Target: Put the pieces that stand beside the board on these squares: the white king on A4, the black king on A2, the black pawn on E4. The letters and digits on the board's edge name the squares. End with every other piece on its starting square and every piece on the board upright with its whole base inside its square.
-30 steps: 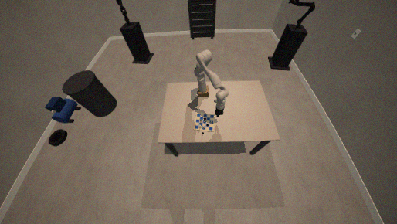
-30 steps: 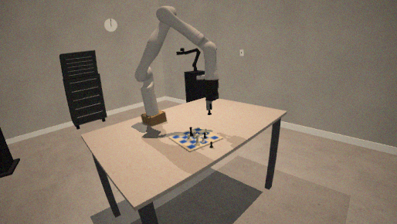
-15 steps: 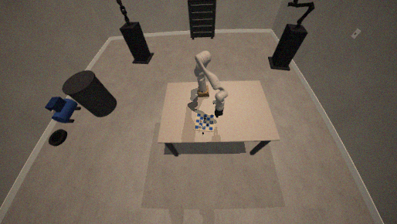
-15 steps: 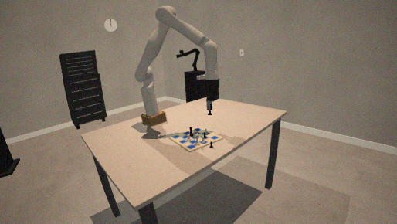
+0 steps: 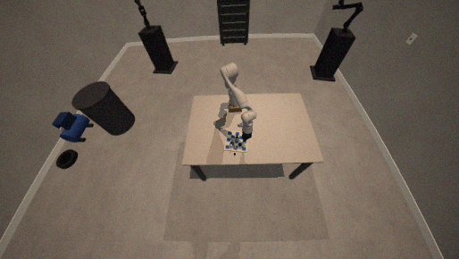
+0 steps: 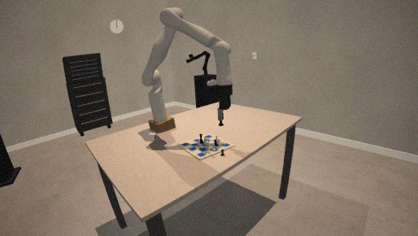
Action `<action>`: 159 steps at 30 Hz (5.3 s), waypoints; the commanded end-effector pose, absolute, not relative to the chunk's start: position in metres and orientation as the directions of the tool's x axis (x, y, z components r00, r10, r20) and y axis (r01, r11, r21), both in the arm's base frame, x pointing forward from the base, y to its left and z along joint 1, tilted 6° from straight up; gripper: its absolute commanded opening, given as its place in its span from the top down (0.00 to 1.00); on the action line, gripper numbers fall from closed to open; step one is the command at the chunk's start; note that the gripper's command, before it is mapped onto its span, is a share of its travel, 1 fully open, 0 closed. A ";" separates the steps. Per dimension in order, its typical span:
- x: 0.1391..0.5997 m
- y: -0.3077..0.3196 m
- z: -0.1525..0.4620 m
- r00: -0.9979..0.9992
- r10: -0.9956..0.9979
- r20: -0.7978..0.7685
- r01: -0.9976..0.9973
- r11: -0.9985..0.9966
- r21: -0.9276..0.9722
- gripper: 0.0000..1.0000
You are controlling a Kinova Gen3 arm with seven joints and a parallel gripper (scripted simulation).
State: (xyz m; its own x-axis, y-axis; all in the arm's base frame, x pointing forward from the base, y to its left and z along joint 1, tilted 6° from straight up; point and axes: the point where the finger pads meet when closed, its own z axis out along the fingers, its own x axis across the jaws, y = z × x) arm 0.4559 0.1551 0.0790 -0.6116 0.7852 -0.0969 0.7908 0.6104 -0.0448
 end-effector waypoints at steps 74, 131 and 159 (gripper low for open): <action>0.494 0.106 -0.012 -0.714 0.695 -0.088 0.700 0.711 -0.065 1.00; 0.493 0.108 -0.012 -0.716 0.692 -0.088 0.697 0.714 -0.066 1.00; 0.493 0.108 -0.016 -0.716 0.692 -0.088 0.697 0.714 -0.067 1.00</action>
State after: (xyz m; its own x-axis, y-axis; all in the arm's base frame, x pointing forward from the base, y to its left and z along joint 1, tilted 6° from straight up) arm 0.4923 0.1082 -0.0151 -0.7187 0.6903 -0.0834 0.6952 0.7155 -0.0686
